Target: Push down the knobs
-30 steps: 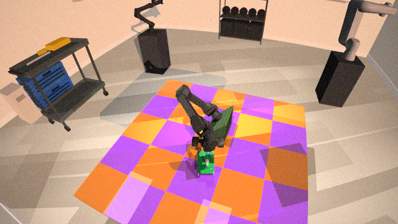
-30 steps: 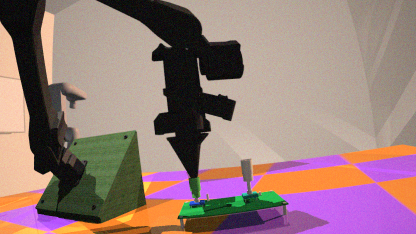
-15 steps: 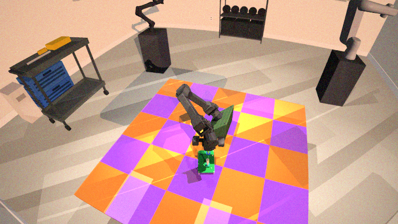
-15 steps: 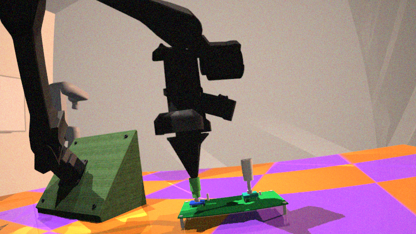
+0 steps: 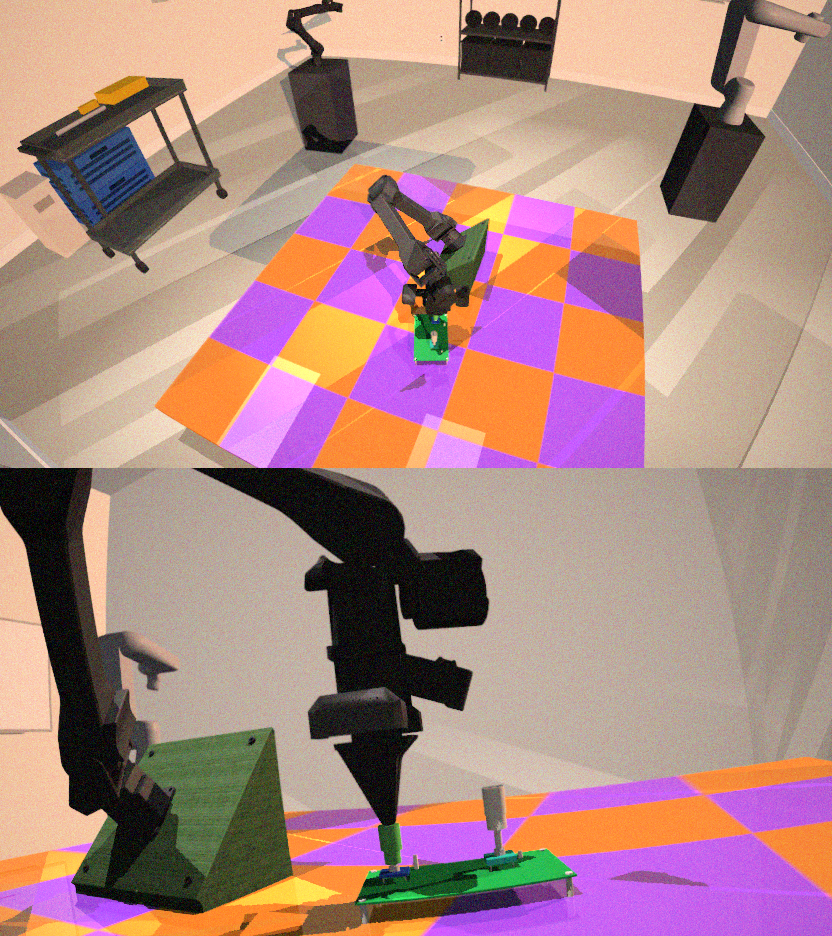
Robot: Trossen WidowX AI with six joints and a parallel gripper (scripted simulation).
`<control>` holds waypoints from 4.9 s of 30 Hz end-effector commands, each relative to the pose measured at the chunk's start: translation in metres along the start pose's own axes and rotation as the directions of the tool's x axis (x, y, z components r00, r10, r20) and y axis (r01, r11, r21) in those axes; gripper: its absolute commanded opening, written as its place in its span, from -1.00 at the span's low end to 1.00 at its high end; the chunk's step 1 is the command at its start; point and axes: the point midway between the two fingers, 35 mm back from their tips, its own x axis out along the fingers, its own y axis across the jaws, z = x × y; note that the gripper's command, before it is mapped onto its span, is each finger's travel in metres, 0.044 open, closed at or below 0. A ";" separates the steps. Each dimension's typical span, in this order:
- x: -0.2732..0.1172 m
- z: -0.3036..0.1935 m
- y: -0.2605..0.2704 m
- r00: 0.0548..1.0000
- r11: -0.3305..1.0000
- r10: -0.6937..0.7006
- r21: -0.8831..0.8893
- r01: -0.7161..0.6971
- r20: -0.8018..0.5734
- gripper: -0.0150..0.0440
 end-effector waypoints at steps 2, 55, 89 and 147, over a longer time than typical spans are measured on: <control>0.004 0.000 -0.001 1.000 1.000 -0.003 0.000 0.003 -0.005 -0.49; -0.007 0.000 -0.001 1.000 1.000 -0.002 0.000 0.002 -0.005 -0.49; -0.065 0.087 -0.001 1.000 1.000 -0.001 0.003 0.001 -0.002 -0.49; -0.022 0.086 -0.002 1.000 1.000 -0.002 0.004 0.002 -0.002 -0.49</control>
